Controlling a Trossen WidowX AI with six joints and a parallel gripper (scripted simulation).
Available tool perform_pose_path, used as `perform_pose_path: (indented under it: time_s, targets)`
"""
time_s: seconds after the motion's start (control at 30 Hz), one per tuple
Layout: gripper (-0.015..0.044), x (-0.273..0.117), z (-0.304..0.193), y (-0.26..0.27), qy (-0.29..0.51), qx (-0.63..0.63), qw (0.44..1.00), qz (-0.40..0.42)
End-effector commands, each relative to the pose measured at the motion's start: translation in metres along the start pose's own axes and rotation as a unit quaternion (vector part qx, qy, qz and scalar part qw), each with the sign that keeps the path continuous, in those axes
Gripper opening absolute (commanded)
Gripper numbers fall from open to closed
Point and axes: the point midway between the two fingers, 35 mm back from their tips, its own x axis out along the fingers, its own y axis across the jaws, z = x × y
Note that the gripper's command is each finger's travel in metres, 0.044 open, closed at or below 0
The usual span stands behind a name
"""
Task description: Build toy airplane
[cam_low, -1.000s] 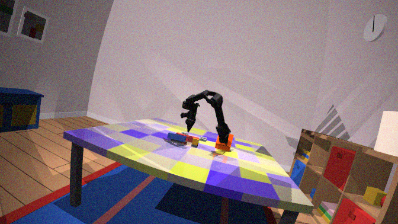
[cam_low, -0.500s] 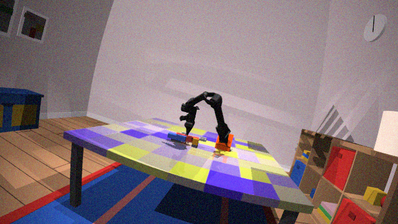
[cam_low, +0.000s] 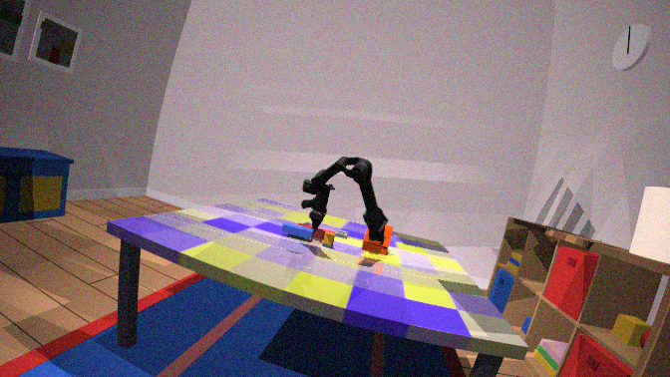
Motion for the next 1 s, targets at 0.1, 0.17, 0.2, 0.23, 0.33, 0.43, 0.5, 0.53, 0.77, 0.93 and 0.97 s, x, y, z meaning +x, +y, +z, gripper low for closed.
perform_pose_path:
  time_s: [0.1, 0.17, 0.2, 0.23, 0.33, 0.43, 0.5, 0.53, 0.77, 0.93, 0.97]
  targets:
    - [0.044, 0.013, -0.003, 0.001, 0.002, 0.006, 1.0, 0.004]
    - [0.044, 0.016, -0.003, 0.001, 0.002, 0.006, 1.0, 0.004]
    - [0.044, 0.018, -0.004, 0.001, 0.002, 0.006, 1.0, 0.005]
    - [0.044, 0.019, -0.004, 0.001, 0.002, 0.006, 1.0, 0.005]
    - [0.044, 0.021, -0.004, 0.002, 0.002, 0.006, 1.0, 0.005]
    - [0.0361, 0.021, -0.004, 0.002, 0.002, 0.006, 1.0, 0.005]
    - [0.0309, 0.021, -0.004, 0.002, 0.002, 0.006, 1.0, 0.005]
    - [0.0282, 0.021, -0.004, 0.002, 0.002, 0.006, 1.0, 0.005]
    - [0.0157, 0.021, -0.004, 0.002, 0.002, 0.006, 1.0, 0.005]
    - [0.0085, 0.021, -0.004, 0.002, 0.002, 0.006, 1.0, 0.005]
    - [0.0059, 0.02, -0.003, 0.001, 0.002, 0.006, 1.0, 0.005]
